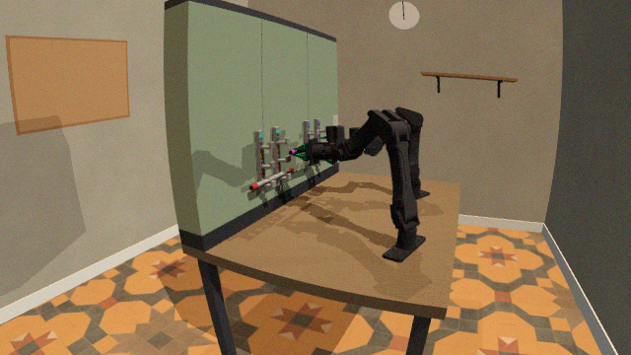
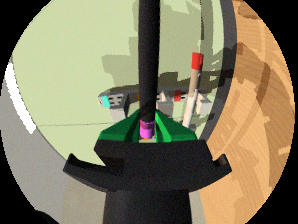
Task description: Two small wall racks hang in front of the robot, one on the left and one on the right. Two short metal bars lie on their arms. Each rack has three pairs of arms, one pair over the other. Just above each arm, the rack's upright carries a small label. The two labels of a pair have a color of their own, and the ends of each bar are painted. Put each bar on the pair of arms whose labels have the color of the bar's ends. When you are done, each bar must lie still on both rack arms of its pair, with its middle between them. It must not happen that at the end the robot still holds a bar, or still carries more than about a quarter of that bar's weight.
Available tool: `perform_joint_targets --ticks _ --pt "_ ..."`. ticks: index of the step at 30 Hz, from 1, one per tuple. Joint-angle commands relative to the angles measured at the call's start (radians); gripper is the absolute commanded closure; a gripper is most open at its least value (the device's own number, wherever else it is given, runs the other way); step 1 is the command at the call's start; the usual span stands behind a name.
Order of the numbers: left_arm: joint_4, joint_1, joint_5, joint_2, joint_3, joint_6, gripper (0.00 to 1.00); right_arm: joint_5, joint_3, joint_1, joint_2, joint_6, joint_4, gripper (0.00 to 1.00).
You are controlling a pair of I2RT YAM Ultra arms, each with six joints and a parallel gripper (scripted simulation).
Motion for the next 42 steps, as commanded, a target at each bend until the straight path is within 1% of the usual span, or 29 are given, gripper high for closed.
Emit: perform_joint_targets --ticks 1,29,42 --pt "0.059 0.002 0.002 -0.003 0.015 -0.016 1.0 -0.009 0.03 -0.011 -0.004 0.01 0.0 0.0" --pt "0.096 -0.002 -0.002 0.006 -0.014 -0.016 1.0 -0.006 0.026 -0.008 -0.01 0.01 -0.001 0.0" --pt "0.1 -0.004 -0.004 0.005 -0.018 -0.016 1.0 -0.001 0.023 -0.003 -0.013 0.011 -0.002 0.87"
